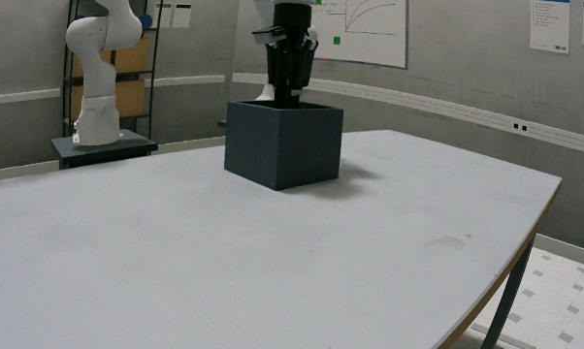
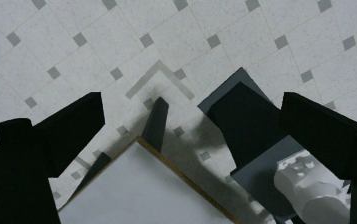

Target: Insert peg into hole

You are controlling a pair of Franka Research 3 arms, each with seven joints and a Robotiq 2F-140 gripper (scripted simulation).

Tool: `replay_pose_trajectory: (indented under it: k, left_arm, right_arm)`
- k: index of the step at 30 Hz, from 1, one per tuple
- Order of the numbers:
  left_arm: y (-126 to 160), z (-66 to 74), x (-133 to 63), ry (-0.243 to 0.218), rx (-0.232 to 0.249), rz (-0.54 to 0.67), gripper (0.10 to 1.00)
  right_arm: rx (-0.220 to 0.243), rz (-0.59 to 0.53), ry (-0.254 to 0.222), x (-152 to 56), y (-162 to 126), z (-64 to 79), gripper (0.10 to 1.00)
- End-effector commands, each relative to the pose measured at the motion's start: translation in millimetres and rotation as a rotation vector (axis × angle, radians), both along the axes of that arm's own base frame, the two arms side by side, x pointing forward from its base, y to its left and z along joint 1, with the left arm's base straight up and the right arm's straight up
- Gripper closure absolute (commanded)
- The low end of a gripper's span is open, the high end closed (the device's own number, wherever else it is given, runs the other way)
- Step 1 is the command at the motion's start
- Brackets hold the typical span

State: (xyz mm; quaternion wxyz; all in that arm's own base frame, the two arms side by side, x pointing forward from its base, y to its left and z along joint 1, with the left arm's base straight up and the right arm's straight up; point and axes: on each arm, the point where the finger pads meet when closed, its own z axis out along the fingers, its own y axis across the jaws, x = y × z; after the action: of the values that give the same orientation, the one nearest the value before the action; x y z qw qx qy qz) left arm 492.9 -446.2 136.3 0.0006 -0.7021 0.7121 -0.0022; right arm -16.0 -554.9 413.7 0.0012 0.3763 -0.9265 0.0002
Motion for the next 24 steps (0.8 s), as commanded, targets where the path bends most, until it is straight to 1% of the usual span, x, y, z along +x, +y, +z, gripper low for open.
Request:
replay_pose_trajectory:
  k: [1, 5, 7, 11, 14, 18, 24]
  left_arm:
    - [1, 20.9, -1.5, 0.004, 0.002, 0.008, 0.849]
    - [1, 52.3, -1.5, 0.004, 0.002, 0.008, 0.849]
    - [1, 52.3, -1.5, 0.004, 0.002, 0.008, 0.849]
    - [1, 80.2, -1.5, 0.004, 0.002, 0.008, 0.849]
    - [1, 95.6, -1.5, 0.004, 0.002, 0.008, 0.849]
    - [1, 107.3, -1.5, 0.004, 0.002, 0.008, 0.849]
    - [1, 110.4, -1.5, 0.004, 0.002, 0.008, 0.849]
  right_arm:
    - [0.0, 0.0, 0.0, 0, 0, 0.2, 0.098]
    - [0.0, 0.0, 0.0, 0, 0, 0.2, 0.098]
    - [0.0, 0.0, 0.0, 0, 0, 0.2, 0.098]
    - [0.0, 0.0, 0.0, 0, 0, 0.2, 0.098]
    - [0.0, 0.0, 0.0, 0, 0, 0.2, 0.098]
    - [0.0, 0.0, 0.0, 0, 0, 0.2, 0.098]
    - [0.0, 0.0, 0.0, 0, 0, 0.2, 0.098]
